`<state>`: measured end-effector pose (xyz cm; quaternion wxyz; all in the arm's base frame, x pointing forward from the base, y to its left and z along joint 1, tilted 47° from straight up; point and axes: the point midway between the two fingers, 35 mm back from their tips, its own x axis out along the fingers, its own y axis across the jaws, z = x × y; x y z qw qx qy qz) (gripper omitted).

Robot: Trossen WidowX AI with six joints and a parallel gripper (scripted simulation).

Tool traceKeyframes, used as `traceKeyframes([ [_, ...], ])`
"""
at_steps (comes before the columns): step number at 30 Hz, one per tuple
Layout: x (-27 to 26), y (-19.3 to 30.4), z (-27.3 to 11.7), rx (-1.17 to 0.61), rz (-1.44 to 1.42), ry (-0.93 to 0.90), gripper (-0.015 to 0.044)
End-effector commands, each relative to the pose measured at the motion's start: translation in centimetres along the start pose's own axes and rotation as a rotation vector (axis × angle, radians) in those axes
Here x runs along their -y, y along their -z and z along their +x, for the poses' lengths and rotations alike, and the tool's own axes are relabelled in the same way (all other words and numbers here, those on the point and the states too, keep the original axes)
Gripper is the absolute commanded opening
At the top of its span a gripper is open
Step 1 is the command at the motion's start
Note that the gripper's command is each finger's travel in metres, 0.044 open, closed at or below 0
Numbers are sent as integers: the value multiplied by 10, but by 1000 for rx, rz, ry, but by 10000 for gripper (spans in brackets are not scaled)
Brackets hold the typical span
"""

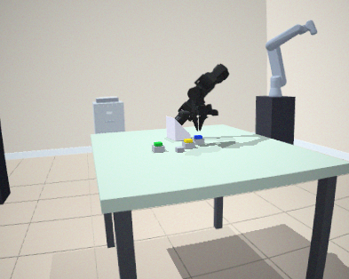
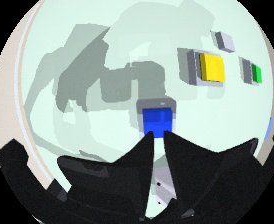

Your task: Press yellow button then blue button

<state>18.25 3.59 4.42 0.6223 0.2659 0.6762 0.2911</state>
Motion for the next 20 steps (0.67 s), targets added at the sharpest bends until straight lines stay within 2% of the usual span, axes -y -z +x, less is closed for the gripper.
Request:
traceKeyframes([
  [1, -20, -19, -17, 7, -7, 12, 125],
  [6, -81, -50, -44, 9, -7, 14, 256],
  [11, -143, -58, -63, 7, -10, 1, 387],
  [20, -146, -58, -64, 6, -10, 0, 400],
])
